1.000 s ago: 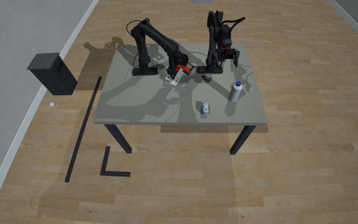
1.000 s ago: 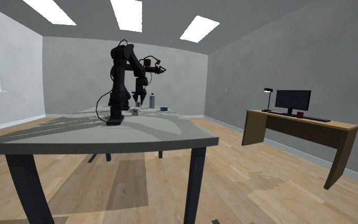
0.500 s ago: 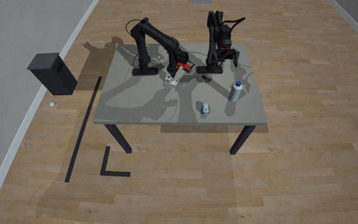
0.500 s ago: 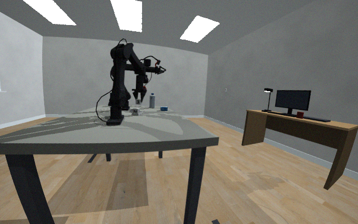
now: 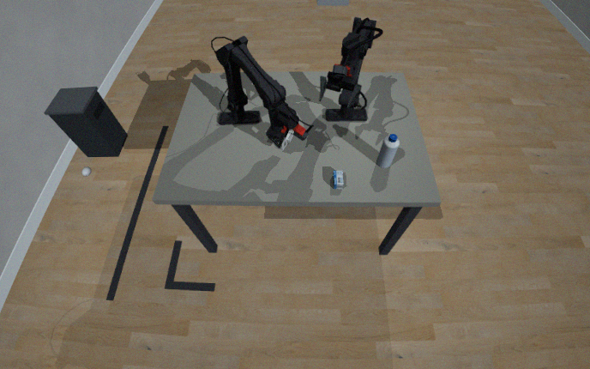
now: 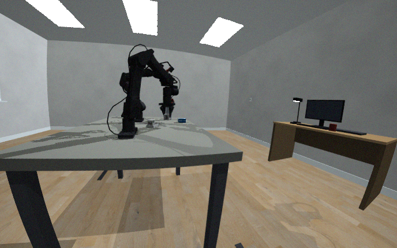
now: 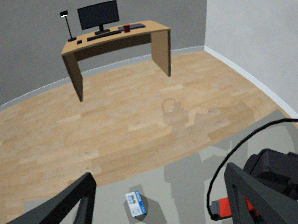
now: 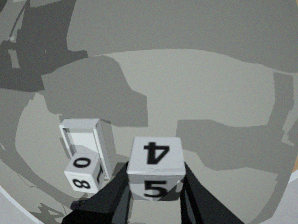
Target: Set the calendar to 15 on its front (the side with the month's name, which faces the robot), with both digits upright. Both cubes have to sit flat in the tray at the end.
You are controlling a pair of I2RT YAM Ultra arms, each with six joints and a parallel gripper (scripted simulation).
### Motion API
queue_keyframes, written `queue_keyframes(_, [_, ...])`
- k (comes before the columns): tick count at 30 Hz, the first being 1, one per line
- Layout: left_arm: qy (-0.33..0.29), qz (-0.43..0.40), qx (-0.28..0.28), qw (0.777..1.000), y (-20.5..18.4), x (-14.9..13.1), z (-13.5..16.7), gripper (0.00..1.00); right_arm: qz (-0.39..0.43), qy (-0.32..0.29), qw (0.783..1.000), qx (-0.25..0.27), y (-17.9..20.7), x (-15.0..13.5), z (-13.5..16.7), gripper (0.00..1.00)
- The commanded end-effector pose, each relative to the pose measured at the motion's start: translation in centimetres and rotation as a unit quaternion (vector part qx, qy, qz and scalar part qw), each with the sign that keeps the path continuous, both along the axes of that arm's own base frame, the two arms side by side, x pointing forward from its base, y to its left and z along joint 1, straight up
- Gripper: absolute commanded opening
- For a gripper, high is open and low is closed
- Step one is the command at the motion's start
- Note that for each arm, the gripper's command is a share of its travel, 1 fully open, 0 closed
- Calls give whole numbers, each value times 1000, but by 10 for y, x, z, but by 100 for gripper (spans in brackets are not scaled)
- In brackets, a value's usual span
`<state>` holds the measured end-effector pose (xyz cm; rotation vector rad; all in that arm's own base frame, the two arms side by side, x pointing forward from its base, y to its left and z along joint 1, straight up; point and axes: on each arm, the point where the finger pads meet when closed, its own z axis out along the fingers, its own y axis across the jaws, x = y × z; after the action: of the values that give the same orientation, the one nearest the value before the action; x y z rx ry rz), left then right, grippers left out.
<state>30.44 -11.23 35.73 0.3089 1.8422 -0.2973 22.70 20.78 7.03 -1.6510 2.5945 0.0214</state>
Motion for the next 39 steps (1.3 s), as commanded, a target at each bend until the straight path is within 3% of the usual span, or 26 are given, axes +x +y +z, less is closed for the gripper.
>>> queue_keyframes(1, [69, -36, 10, 997, -15, -42, -14, 100, 36, -7, 999, 3, -5, 12, -11, 35])
queue_keyframes(2, [69, -36, 10, 997, -15, -42, -14, 100, 36, -7, 999, 3, -5, 12, -11, 35])
queue_keyframes(10, [160, -169, 53, 971, -36, -144, -43, 100, 28, 7, 999, -13, -41, 32, -34, 35])
queue_keyframes(16, [185, -236, 76, 951, -31, -191, -51, 100, -26, 34, 998, -38, -50, 30, -36, 35])
queue_keyframes(19, [185, -244, 78, 949, -32, -195, -52, 100, -46, 33, 998, -35, -49, 30, -36, 35])
queue_keyframes(26, [179, -272, 79, 942, -33, -207, -49, 100, -240, 21, 971, -14, -47, 32, -35, 35])
queue_keyframes(34, [173, -274, 75, 943, -35, -207, -46, 100, -394, 21, 919, -9, -46, 34, -33, 35])
queue_keyframes(36, [173, -274, 75, 943, -35, -207, -46, 100, -394, 21, 919, -9, -46, 34, -33, 35])
queue_keyframes(39, [173, -274, 75, 943, -35, -207, -46, 100, -460, 25, 888, -10, -47, 32, -33, 35])
